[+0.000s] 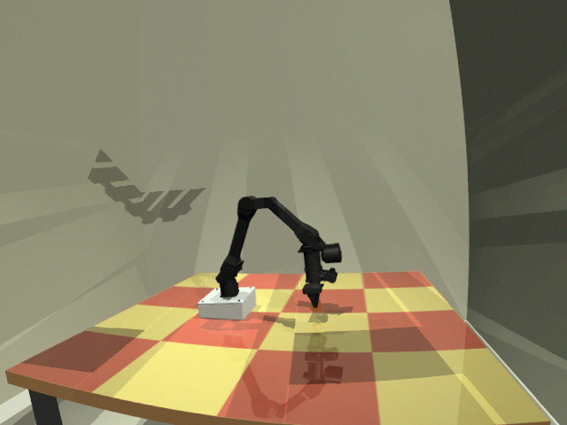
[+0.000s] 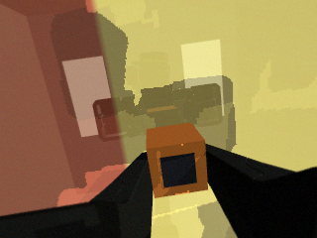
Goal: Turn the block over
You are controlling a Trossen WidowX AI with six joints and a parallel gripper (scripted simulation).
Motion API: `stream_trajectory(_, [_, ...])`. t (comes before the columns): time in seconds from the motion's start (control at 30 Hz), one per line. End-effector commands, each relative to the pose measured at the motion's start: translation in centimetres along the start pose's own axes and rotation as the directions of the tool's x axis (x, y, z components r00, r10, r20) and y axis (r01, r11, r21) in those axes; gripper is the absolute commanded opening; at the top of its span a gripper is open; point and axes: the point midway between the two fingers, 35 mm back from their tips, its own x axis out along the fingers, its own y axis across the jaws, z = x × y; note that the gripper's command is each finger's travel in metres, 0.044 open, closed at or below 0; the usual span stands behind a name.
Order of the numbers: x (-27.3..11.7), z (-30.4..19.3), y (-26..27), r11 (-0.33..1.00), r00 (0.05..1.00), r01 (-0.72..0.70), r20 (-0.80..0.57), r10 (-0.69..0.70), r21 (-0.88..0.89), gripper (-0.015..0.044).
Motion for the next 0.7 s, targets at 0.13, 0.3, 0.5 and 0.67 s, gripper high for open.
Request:
stream_trajectory(0.13, [0.62,-0.19,0.05,1.0,0.994,-0.006,0.108,0.006,-0.001,0.0])
stream_trajectory(0.3, [0.85,-0.21,0.04,1.0,0.983,-0.007,0.186,0.007,-0.001,0.0])
stream_trajectory(0.5, [0.97,-0.34,0.04,1.0,0.961,-0.006,0.277,0.006,-0.001,0.0])
stream_trajectory(0.67, [0.94,-0.54,0.04,1.0,0.936,-0.005,0.352,0.005,-0.002,0.0])
